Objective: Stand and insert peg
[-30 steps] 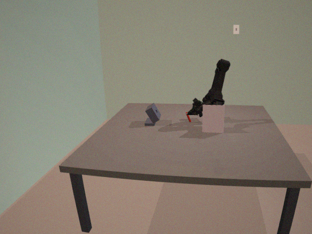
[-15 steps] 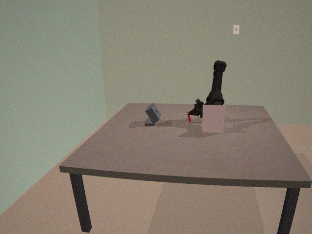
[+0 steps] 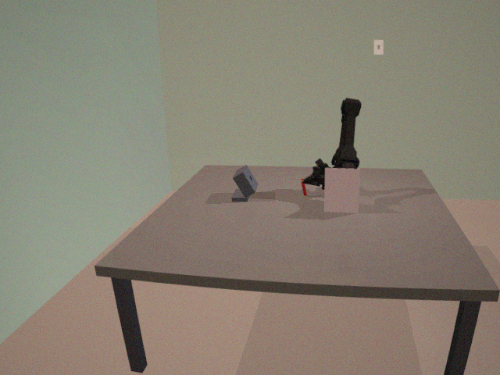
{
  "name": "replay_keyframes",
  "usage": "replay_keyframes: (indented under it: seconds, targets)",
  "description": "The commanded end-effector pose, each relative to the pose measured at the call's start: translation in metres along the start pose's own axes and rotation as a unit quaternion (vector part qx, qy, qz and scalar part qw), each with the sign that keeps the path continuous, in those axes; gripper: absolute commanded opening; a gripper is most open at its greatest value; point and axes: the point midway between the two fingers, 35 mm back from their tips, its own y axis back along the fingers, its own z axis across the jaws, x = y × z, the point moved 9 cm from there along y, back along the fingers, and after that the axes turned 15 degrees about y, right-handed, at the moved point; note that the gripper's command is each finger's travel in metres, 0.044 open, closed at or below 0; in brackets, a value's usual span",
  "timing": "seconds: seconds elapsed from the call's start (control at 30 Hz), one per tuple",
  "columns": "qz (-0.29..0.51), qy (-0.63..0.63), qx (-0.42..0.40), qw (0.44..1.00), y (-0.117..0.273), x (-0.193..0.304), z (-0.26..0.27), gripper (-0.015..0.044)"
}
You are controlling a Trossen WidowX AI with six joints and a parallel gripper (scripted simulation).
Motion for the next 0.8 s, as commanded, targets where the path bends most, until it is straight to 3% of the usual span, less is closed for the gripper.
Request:
replay_keyframes:
  seconds: [0.0,0.77]
  targets:
    - [0.001,0.001,0.000,1.000,0.0002,0.0009,0.0001,0.0051]
    - [-0.001,-0.007,0.000,1.000,0.0013,0.0055,0.0022,0.0051]
